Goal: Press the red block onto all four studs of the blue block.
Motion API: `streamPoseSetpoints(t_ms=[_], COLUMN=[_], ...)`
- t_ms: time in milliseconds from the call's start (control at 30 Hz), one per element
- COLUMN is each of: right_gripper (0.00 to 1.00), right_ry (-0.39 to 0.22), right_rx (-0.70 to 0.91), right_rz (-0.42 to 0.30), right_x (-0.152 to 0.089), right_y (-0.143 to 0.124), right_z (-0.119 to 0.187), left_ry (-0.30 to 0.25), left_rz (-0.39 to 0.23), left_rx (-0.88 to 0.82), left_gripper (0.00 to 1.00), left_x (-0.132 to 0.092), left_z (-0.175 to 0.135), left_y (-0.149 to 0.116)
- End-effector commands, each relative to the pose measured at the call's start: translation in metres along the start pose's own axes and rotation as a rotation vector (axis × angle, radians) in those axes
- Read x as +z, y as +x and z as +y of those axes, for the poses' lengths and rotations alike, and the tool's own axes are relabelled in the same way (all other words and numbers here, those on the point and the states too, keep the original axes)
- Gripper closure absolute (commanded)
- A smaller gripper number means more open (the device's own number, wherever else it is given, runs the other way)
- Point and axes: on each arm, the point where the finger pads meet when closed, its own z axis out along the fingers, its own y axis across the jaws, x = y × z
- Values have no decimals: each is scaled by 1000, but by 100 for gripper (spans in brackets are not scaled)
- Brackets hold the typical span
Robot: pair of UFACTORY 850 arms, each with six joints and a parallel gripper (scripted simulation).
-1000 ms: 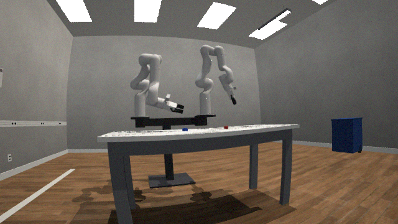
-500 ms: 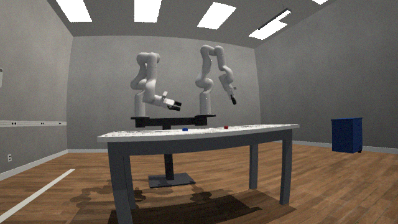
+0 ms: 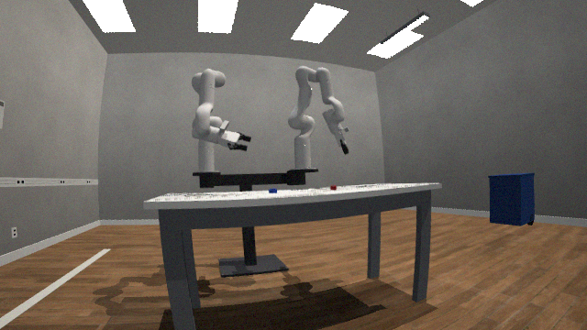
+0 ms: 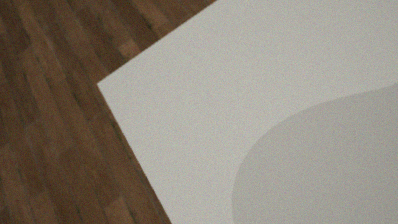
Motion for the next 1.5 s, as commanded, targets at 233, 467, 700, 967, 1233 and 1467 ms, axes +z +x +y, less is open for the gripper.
streamPoseSetpoints(t_ms=[233,467,700,967,1233,1467], right_gripper=[0,0,0,0,0,0], right_ry=[-98,-202,-411,-605,-832,-1013], right_rx=[267,417,668,882,1128,1323], right_rz=[-37,-58,-69,-31,42,133], right_x=[-142,-218,-289,-358,-435,-493], right_y=[45,50,44,29,5,-19], right_z=[5,1,-11,-31,-62,-97], left_ry=[-1,-1,-1,-1,-1,-1], left_rz=[2,2,2,2,2,2], left_rx=[-1,-1,-1,-1,-1,-1], left_gripper=[0,0,0,0,0,0], left_x=[0,0,0,0,0,0], left_z=[0,0,0,0,0,0], left_y=[1,1,1,1,1,1])
